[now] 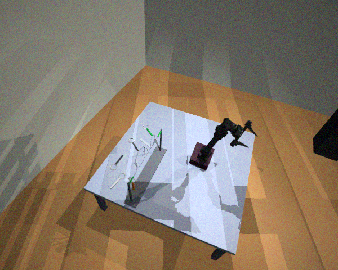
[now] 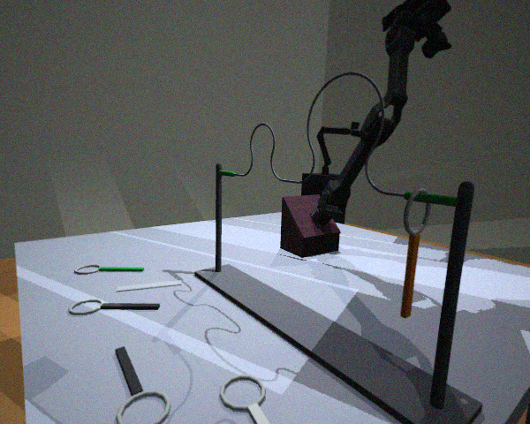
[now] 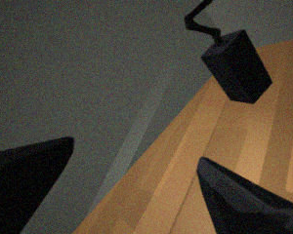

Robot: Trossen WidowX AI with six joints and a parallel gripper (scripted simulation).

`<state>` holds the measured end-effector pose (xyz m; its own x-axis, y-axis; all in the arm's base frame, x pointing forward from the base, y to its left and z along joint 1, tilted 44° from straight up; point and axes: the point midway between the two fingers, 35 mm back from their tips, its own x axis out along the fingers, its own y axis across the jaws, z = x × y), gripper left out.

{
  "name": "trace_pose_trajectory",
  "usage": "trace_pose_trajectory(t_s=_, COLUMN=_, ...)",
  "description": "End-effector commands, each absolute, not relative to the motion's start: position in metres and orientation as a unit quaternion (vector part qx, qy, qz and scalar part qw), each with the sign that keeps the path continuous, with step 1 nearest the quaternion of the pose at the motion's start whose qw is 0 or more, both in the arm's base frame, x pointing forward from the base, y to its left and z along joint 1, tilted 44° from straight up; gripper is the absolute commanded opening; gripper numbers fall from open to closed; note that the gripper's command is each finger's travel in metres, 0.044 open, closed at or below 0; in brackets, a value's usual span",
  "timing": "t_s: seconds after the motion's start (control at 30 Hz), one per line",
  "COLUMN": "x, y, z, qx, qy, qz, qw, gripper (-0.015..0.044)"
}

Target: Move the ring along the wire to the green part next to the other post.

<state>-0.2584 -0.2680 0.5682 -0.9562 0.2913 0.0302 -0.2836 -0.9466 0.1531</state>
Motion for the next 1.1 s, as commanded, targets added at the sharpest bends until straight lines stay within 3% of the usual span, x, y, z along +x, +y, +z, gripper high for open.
trace_pose_trajectory(t_s=0.0, x=-0.258, y=-0.269, z=0.568, qx=0.026, qy=0.074, qz=0.986, qw=0.145, gripper=0.0374)
trace_pose_trajectory(t_s=0.27, x=-0.218, y=-0.308, z=0.564, qx=0.026, qy=0.092, qz=0.993, qw=0.065, gripper=0.0164)
trace_pose_trajectory(t_s=0.67, x=-0.114, y=-0.364, z=0.564, qx=0.021, qy=0.132, qz=0.984, qw=-0.120, gripper=0.0160)
trace_pose_trajectory(t_s=1.07, x=-0.018, y=-0.380, z=0.567, qx=0.011, qy=0.164, qz=0.948, qw=-0.273, gripper=0.0160)
